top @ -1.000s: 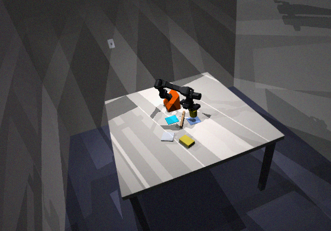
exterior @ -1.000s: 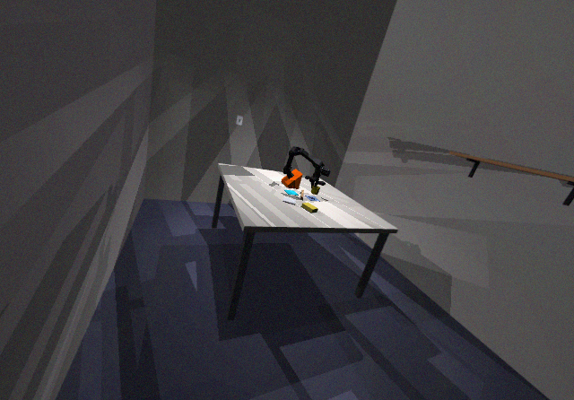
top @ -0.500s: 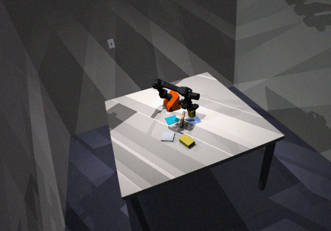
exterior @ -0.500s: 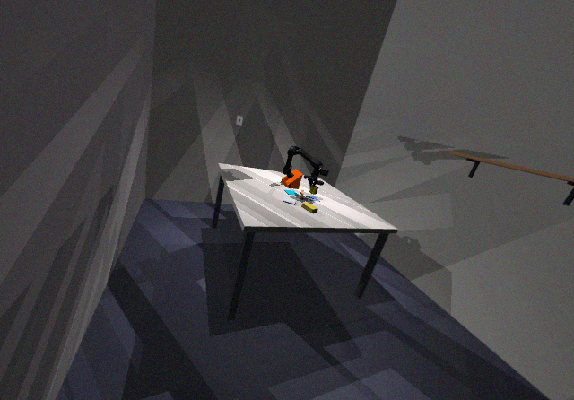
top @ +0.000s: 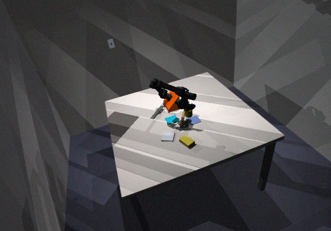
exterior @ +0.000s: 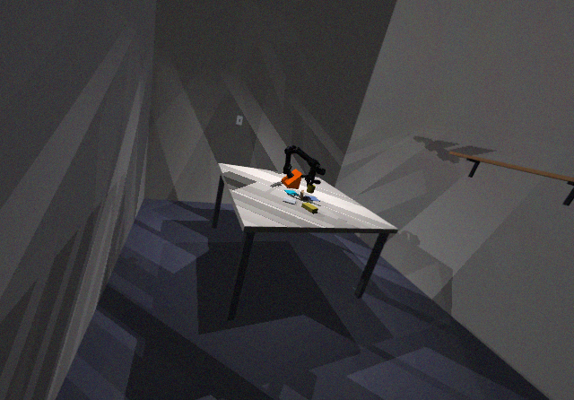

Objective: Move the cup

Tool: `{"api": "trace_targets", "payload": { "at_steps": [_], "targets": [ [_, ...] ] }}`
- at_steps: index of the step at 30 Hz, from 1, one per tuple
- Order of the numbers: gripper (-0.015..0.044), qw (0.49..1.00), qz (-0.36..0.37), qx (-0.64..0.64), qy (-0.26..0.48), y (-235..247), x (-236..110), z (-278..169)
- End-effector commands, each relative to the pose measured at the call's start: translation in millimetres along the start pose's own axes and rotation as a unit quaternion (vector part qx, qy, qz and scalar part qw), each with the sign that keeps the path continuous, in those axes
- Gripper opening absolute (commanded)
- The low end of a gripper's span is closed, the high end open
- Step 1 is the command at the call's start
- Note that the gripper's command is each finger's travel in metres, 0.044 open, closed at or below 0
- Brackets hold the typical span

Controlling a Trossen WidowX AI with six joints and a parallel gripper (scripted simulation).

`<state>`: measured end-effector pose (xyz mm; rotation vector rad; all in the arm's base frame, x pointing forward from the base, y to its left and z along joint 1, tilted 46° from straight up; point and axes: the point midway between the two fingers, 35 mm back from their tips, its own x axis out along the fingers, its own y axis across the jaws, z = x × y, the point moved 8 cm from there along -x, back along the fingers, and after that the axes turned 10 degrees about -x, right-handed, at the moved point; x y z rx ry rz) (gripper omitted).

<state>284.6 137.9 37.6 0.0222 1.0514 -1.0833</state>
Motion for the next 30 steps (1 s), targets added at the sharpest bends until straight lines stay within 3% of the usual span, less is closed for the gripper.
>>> {"api": "trace_targets", "payload": {
  "at_steps": [1,30],
  "targets": [
    [0.0,1.0,0.001,-0.001,-0.001,-8,-1,3],
    [0.0,1.0,0.0,-0.001,-0.001,-58,-2,22]
  ]
}}
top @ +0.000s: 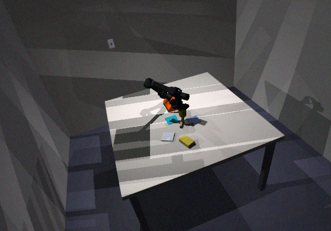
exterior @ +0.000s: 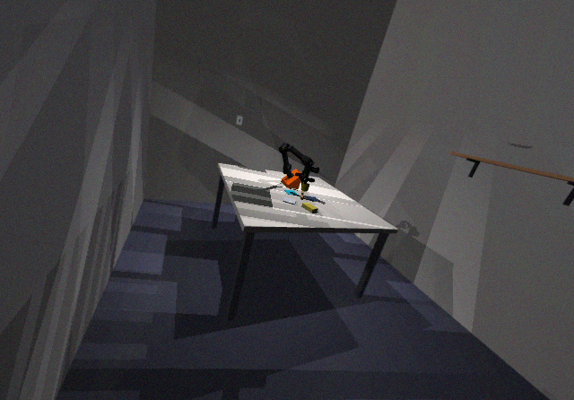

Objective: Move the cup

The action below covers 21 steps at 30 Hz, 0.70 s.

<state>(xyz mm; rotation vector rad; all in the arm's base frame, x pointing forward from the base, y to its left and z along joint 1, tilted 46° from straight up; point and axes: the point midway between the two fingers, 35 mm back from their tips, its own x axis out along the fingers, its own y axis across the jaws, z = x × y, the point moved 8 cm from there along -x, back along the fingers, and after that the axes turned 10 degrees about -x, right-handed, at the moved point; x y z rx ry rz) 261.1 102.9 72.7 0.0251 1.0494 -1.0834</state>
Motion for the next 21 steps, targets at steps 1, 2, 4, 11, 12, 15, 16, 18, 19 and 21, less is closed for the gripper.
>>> {"api": "trace_targets", "payload": {
  "at_steps": [1,2,4,11,12,15,16,18,19,21],
  "targets": [
    [0.0,1.0,-0.001,-0.003,-0.001,-9,0,3],
    [0.0,1.0,-0.001,-0.003,-0.001,-10,-1,4],
    [0.0,1.0,-0.001,-0.003,-0.001,-14,-1,5],
    [0.0,1.0,-0.001,-0.003,-0.001,-25,-1,10],
    [0.0,1.0,-0.001,-0.003,-0.001,-27,-1,10],
    [0.0,1.0,-0.001,-0.003,-0.001,-32,-1,12],
    [0.0,1.0,-0.001,-0.003,-0.001,-34,-1,13],
    [0.0,1.0,-0.001,-0.003,-0.001,-37,-1,14],
    [0.0,1.0,-0.001,-0.003,-0.001,-39,-1,15],
    [0.0,1.0,-0.002,-0.003,-0.001,-42,-1,16]
  ]
}}
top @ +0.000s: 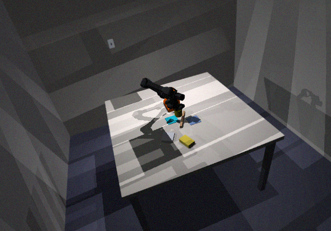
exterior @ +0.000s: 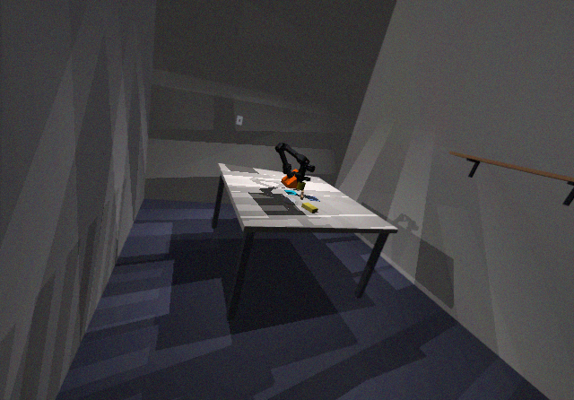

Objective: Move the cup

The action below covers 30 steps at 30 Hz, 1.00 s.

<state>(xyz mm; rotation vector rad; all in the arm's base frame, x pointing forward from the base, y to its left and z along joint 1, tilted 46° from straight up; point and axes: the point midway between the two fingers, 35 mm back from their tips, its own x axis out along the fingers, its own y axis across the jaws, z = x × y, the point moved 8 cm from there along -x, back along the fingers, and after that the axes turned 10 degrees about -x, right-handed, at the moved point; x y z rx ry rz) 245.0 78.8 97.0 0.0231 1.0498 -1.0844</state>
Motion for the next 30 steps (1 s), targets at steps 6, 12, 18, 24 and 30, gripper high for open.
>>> {"api": "trace_targets", "payload": {
  "at_steps": [6,12,18,24,30],
  "targets": [
    [0.0,1.0,-0.001,-0.003,-0.001,-17,-1,6],
    [0.0,1.0,-0.001,-0.003,-0.001,-27,-1,10],
    [0.0,1.0,-0.001,-0.003,-0.001,-38,-1,14],
    [0.0,1.0,-0.002,-0.003,-0.001,-47,-1,17],
    [0.0,1.0,-0.002,-0.003,-0.002,-57,-1,20]
  ]
}}
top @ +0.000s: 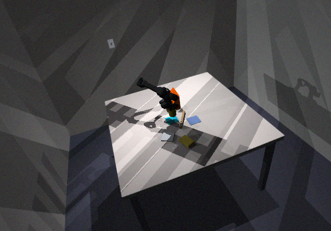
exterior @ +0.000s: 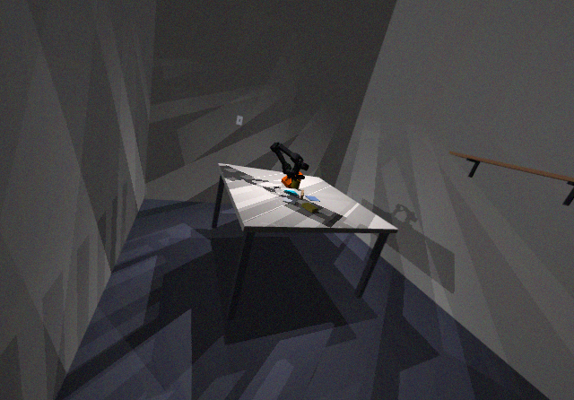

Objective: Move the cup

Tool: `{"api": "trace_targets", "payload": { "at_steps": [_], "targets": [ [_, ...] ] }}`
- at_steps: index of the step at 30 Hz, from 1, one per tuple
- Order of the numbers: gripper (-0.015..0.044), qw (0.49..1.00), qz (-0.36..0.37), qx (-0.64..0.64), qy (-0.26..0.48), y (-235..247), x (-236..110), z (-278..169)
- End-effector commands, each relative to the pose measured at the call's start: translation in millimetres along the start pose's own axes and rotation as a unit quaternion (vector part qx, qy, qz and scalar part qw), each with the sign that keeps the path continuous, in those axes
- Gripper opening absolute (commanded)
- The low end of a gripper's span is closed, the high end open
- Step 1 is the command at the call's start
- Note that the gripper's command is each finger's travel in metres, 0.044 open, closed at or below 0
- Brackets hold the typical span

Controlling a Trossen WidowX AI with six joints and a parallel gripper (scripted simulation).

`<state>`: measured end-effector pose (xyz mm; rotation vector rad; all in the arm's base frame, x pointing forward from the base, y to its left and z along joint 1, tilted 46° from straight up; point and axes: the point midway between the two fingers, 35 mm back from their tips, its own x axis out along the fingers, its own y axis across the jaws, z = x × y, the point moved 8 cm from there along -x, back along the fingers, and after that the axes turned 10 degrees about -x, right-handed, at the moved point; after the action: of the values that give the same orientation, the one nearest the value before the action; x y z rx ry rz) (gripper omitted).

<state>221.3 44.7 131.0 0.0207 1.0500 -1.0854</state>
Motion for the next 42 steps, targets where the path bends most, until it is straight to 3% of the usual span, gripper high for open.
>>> {"api": "trace_targets", "payload": {
  "at_steps": [1,42],
  "targets": [
    [0.0,1.0,-0.001,-0.003,-0.001,-9,0,2],
    [0.0,1.0,-0.001,-0.002,-0.002,-15,43,4]
  ]
}}
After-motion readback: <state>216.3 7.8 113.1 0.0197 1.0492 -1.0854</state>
